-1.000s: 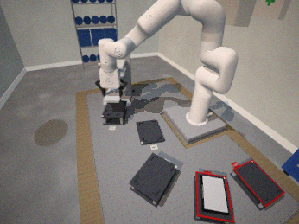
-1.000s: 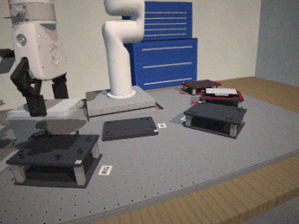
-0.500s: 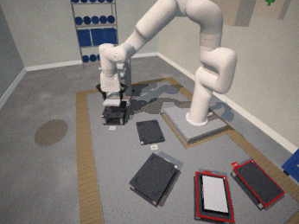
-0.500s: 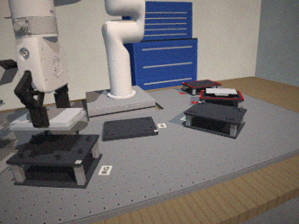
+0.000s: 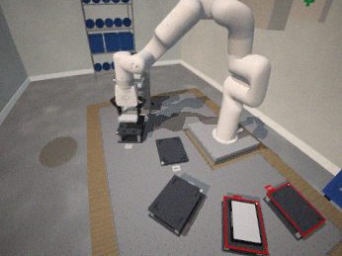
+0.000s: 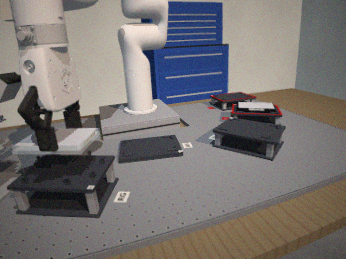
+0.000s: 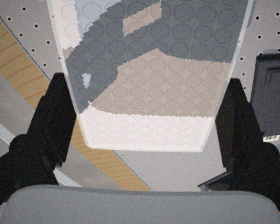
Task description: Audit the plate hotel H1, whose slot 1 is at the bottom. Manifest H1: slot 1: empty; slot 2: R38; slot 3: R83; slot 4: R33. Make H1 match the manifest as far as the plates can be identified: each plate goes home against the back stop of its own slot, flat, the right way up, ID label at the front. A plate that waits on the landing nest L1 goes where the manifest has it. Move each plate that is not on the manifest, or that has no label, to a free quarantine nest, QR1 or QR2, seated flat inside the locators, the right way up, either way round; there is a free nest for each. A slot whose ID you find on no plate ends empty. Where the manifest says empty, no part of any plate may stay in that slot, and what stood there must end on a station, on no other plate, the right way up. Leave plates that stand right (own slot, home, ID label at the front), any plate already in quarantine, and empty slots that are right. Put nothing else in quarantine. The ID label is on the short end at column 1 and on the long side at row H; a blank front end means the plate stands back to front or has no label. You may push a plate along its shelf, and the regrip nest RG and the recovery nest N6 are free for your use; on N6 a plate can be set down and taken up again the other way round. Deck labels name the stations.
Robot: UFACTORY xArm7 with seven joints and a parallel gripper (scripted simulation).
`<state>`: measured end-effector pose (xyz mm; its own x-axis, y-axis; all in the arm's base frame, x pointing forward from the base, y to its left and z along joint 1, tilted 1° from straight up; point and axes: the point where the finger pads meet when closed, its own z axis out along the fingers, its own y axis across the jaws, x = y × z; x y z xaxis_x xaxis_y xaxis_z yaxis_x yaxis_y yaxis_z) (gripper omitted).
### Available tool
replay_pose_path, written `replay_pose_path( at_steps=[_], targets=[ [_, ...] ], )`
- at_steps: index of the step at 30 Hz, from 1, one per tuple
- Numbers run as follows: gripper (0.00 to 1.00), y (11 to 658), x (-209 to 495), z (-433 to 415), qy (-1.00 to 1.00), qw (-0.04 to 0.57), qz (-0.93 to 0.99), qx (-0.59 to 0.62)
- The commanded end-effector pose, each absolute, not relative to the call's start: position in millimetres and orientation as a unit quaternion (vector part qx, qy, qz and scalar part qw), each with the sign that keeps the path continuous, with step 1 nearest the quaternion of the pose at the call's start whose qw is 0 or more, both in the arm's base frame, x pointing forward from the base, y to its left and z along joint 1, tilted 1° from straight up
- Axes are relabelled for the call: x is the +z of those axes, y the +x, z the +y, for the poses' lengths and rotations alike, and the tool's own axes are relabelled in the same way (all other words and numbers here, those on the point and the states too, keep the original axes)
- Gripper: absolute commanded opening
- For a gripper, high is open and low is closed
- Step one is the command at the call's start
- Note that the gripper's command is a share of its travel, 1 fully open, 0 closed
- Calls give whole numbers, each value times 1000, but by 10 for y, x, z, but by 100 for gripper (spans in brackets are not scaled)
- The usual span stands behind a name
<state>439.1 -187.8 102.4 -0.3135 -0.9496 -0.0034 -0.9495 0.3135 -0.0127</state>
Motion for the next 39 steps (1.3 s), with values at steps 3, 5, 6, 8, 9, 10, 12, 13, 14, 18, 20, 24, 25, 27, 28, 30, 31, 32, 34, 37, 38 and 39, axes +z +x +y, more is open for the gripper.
replay_pose_path(
  at_steps=[3, 5, 6, 8, 9, 10, 12, 13, 14, 18, 20, 24, 25, 27, 28, 30, 31, 32, 34, 37, 38, 39],
  targets=[
    [0, 4409, 965, -1886, -586, 7, 810, -6],
    [0, 4409, 932, -1886, -586, 7, 810, -6],
    [0, 4410, 915, -1886, -586, 7, 810, -6],
    [0, 4410, 882, -1886, -586, 7, 810, -6],
    [0, 4410, 865, -1887, -586, 7, 810, -6],
    [0, 4411, 849, -1887, -586, 7, 810, -6],
    [0, 4411, 815, -1887, -586, 7, 810, -6],
    [0, 4411, 799, -1887, -586, 7, 810, -6],
    [0, 4412, 782, -1887, -586, 7, 810, -6],
    [0, 4412, 748, -1887, -586, 7, 810, -6],
    [0, 4413, 715, -1887, -586, 7, 810, -6],
    [0, 4414, 648, -1887, -586, 7, 810, -6],
    [0, 4414, 638, -1887, -586, 7, 810, -6],
    [0, 4414, 638, -1887, -586, 7, 810, -6],
    [0, 4414, 638, -1887, -586, 7, 810, -6],
    [0, 4414, 639, -1887, -586, 7, 810, -6],
    [0, 4414, 638, -1887, -586, 7, 810, -6],
    [0, 4414, 638, -1887, -586, 7, 810, -6],
    [0, 4414, 638, -1887, -586, 7, 810, -6],
    [0, 4414, 638, -1887, -586, 7, 810, -6],
    [0, 4414, 638, -1887, -586, 7, 810, -6],
    [0, 4414, 638, -1887, -586, 7, 810, -6]
  ],
)
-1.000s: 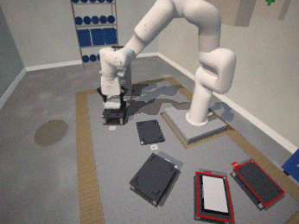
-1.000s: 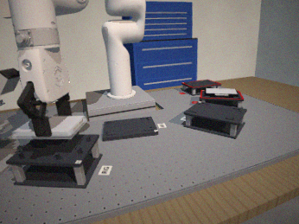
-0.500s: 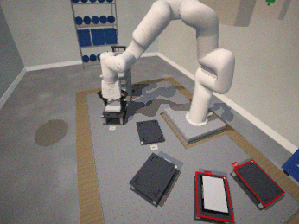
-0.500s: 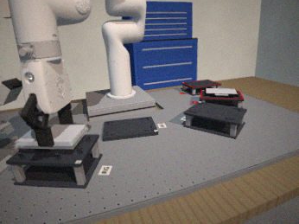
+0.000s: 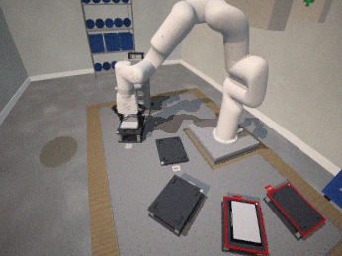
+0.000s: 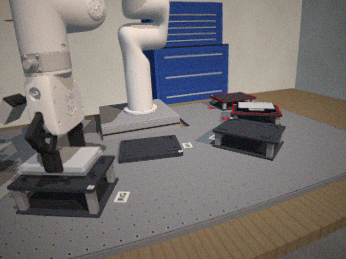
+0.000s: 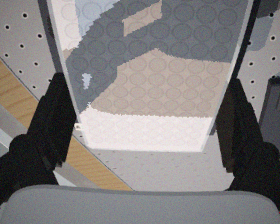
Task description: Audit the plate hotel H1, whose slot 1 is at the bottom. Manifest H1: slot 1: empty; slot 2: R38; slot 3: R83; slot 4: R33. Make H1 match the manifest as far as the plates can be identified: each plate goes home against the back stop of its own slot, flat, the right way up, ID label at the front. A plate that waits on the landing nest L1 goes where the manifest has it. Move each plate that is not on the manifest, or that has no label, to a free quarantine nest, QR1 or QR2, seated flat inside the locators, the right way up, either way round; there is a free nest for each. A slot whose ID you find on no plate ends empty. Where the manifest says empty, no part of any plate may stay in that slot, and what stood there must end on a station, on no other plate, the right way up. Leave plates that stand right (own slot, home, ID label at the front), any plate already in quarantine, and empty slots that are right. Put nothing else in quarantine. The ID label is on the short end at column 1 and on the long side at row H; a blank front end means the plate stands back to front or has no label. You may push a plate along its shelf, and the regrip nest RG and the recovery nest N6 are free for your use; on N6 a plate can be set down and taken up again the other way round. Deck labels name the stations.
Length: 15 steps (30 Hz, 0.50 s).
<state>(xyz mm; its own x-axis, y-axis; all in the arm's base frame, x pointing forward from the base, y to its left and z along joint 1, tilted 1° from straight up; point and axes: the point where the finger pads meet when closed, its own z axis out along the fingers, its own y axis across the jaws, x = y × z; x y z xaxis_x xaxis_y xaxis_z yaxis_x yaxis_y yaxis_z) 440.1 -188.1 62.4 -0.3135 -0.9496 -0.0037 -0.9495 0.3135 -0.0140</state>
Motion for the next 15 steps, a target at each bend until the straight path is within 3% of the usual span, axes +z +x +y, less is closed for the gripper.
replay_pose_path(
  at_steps=[1, 15],
  targets=[
    [0, 4414, 638, -1887, -586, 7, 810, -6],
    [0, 4415, 585, -1887, -586, 7, 810, -6]
  ],
)
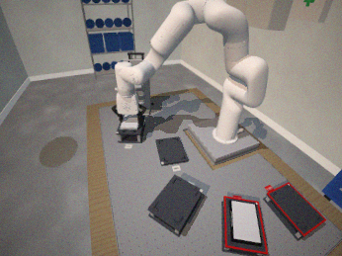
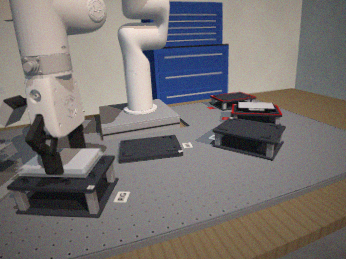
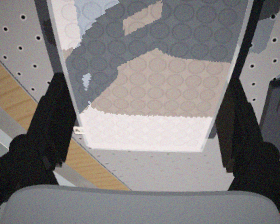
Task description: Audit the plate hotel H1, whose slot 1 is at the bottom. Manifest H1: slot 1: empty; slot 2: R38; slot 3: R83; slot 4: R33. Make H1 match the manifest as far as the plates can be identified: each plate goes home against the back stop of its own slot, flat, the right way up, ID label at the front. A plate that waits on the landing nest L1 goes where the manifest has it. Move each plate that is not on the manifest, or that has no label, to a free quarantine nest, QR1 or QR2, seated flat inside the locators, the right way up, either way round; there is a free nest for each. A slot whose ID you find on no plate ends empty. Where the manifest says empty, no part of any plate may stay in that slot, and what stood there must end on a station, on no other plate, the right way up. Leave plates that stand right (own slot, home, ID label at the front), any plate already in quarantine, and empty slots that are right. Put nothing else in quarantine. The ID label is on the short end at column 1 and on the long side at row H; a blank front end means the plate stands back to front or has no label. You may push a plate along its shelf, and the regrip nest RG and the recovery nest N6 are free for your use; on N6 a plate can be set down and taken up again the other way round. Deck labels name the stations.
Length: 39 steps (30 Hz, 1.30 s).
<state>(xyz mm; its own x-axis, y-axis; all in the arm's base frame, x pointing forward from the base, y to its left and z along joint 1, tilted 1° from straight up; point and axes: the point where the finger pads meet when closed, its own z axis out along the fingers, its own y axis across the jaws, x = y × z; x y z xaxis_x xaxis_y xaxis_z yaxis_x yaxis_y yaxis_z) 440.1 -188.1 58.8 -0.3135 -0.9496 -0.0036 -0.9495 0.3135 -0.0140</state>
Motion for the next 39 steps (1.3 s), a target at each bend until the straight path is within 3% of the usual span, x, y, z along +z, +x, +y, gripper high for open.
replay_pose_path(
  at_steps=[1, 32, 33, 39],
  targets=[
    [0, 4415, 578, -1887, -586, 7, 810, -6],
    [0, 4417, 503, -1887, -586, 7, 810, -6],
    [100, 4416, 497, -1887, -586, 7, 810, -6],
    [100, 4416, 497, -1887, -586, 7, 810, -6]
  ],
)
